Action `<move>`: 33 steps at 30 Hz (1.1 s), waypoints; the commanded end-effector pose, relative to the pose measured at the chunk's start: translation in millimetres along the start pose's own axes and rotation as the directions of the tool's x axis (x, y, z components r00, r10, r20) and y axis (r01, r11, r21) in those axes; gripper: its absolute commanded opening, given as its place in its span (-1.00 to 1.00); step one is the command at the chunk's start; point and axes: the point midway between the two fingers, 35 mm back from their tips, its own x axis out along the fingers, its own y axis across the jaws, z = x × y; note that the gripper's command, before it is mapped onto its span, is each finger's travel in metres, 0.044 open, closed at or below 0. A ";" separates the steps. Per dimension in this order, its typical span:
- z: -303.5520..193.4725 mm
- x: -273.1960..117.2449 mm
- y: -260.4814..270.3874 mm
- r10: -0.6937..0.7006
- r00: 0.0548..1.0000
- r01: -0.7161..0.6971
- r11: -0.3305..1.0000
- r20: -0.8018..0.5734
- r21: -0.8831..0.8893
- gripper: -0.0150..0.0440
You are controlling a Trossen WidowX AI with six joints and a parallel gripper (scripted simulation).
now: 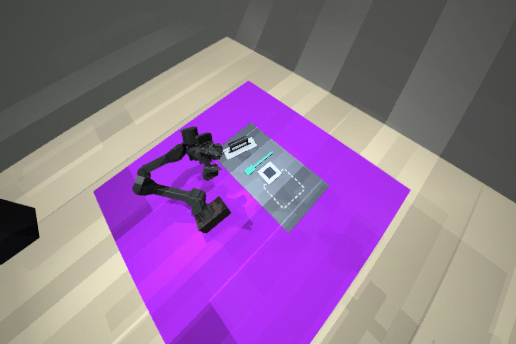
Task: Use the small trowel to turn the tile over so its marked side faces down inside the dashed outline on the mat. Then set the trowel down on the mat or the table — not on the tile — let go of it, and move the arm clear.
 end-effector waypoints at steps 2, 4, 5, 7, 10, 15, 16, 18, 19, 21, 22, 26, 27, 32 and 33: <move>22.8 -0.1 -6.1 0.033 0.994 -0.038 0.998 0.103 0.049 0.42; 33.1 -0.7 -8.0 0.050 0.988 -0.061 0.996 0.147 0.070 0.42; 38.2 -1.1 -8.8 0.060 0.984 -0.074 0.994 0.169 0.081 0.42; 48.5 -2.2 -10.4 0.079 0.974 -0.102 0.990 0.212 0.100 0.42; 64.2 -4.5 -12.0 0.111 0.955 -0.150 0.981 0.275 0.126 0.42; 90.0 -10.2 -13.5 0.168 0.912 -0.242 0.957 0.374 0.161 0.42; 95.2 -11.6 -13.7 0.180 0.902 -0.262 0.951 0.392 0.166 0.42; 105.4 -14.7 -13.7 0.206 0.880 -0.304 0.936 0.429 0.176 0.42; 110.5 -16.4 -13.7 0.219 0.868 -0.326 0.928 0.446 0.179 0.42; 120.6 -20.2 -13.5 0.245 0.842 -0.371 0.910 0.481 0.185 0.42; 125.6 -22.2 -13.3 0.259 0.828 -0.394 0.900 0.497 0.187 0.42; 145.2 -31.1 -11.9 0.314 0.769 -0.486 0.853 0.557 0.190 0.42; 149.9 -33.6 -11.5 0.328 0.753 -0.509 0.839 0.570 0.189 0.42; 172.9 -47.0 -8.6 0.398 0.667 -0.624 0.761 0.630 0.179 0.42; 177.3 -49.9 -7.9 0.412 0.648 -0.646 0.743 0.640 0.175 0.42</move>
